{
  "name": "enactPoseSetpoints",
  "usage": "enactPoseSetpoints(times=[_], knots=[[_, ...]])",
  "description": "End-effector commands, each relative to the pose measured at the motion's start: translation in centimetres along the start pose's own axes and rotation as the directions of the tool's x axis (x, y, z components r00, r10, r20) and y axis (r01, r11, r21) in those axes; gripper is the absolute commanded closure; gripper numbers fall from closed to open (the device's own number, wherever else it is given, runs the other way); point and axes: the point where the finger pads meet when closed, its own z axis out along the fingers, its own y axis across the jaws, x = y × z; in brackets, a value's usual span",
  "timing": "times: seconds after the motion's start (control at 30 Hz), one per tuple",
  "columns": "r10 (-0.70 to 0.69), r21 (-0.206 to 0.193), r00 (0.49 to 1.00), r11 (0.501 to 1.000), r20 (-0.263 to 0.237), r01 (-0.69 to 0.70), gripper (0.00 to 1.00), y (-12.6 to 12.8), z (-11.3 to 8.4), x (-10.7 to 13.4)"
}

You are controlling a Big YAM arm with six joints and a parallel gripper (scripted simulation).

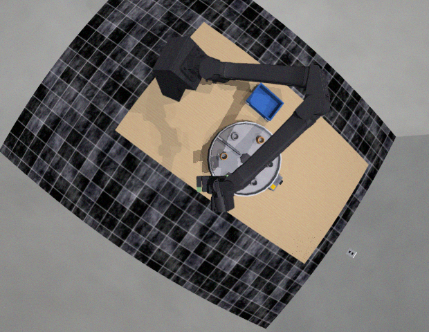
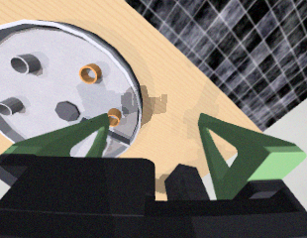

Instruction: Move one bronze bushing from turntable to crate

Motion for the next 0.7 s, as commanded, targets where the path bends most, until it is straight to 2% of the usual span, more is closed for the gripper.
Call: enactPoseSetpoints(times=[0.0, 0.53, 0.57, 0.67], knots=[[-0.002, 0.0, 1.0, 1.0, 0.008, 0.002, 0.0, 0.0, -0.3, -0.3], [-0.002, 0.0, 1.0, 1.0, 0.008, 0.002, 0.0, 0.0, -0.3, -0.3], [-0.011, -0.003, 1.0, 1.0, 0.016, 0.011, 0.0, 0.5, -0.4, -0.7], [-0.03, -0.009, 1.0, 1.0, 0.01, 0.03, 0.0, 2.7, 0.3, 1.1]])
